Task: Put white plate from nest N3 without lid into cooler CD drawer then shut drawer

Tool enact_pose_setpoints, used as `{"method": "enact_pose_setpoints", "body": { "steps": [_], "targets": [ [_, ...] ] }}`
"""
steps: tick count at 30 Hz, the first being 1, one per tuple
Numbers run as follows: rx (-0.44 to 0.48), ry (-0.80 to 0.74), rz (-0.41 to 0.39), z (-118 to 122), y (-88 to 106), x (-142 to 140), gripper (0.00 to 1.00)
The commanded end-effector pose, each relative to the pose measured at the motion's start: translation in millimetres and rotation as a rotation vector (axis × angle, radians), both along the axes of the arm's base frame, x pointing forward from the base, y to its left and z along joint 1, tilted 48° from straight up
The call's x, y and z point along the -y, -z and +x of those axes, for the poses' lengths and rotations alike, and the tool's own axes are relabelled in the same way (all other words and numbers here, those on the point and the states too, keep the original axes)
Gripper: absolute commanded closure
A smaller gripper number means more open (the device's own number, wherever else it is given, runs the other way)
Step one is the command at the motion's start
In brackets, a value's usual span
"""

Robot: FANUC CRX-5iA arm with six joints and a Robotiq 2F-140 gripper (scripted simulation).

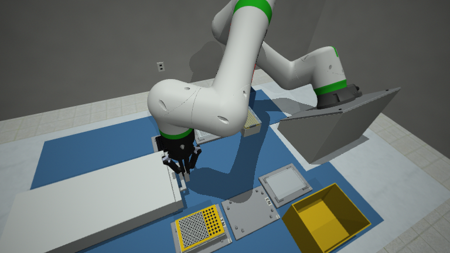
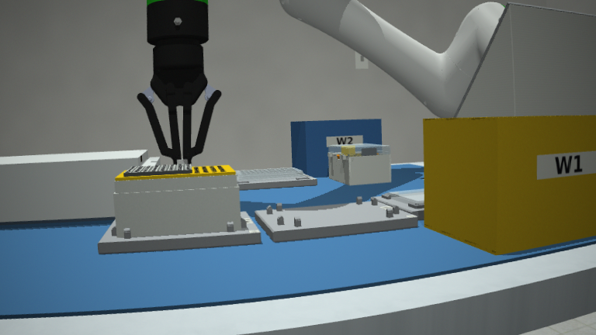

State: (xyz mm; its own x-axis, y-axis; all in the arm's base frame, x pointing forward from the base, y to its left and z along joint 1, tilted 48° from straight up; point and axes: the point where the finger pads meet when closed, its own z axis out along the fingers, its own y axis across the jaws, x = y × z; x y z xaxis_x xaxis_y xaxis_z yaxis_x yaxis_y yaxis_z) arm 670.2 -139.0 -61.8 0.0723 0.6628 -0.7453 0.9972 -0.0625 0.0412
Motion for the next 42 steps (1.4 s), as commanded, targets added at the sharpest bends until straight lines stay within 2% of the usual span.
{"method": "enact_pose_setpoints", "body": {
  "steps": [1,16,42],
  "targets": [
    [0.002,-0.002,0.000,1.1,-0.3,-0.4,1.00],
    [0.002,-0.002,0.000,1.1,-0.3,-0.4,1.00],
    [0.002,-0.002,0.000,-30.9,1.0,-2.3,1.00]
  ]
}}
